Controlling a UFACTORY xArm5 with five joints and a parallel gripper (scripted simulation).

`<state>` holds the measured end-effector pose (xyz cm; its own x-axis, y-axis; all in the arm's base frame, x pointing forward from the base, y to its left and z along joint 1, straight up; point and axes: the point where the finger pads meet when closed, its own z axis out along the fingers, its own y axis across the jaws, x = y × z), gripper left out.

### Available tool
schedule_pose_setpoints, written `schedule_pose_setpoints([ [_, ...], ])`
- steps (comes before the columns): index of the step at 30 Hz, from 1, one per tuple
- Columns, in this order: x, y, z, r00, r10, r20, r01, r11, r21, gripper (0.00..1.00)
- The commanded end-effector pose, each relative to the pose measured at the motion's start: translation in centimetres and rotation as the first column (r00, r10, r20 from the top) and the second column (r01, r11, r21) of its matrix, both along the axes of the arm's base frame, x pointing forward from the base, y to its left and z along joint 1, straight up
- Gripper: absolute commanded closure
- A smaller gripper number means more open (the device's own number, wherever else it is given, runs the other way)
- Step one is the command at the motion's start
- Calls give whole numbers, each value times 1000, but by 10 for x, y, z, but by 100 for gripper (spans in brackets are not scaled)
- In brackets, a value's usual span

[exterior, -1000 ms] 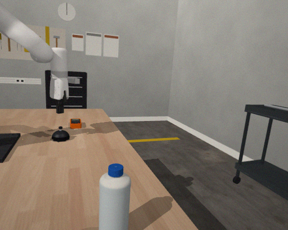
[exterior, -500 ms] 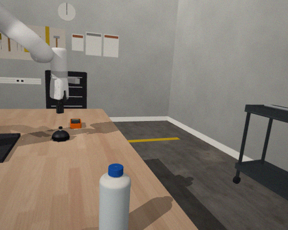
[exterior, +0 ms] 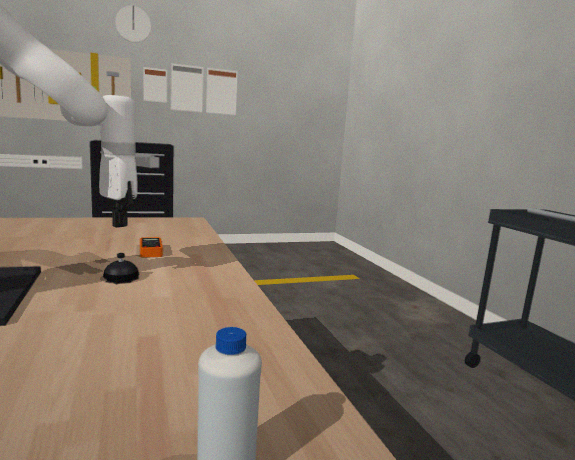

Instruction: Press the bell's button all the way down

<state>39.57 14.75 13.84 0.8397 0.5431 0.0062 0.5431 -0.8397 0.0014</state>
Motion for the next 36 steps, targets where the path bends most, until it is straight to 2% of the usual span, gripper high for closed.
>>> schedule_pose_setpoints([
  [1, 1, 0, 0, 1000, 0, 4, 0, 1000, 1, 100],
  [14, 1, 0, -11, 1000, 0, 3, 0, 1000, 1, 100],
  [36, 2, 0, -47, 1000, 0, 3, 0, 1000, 1, 100],
])
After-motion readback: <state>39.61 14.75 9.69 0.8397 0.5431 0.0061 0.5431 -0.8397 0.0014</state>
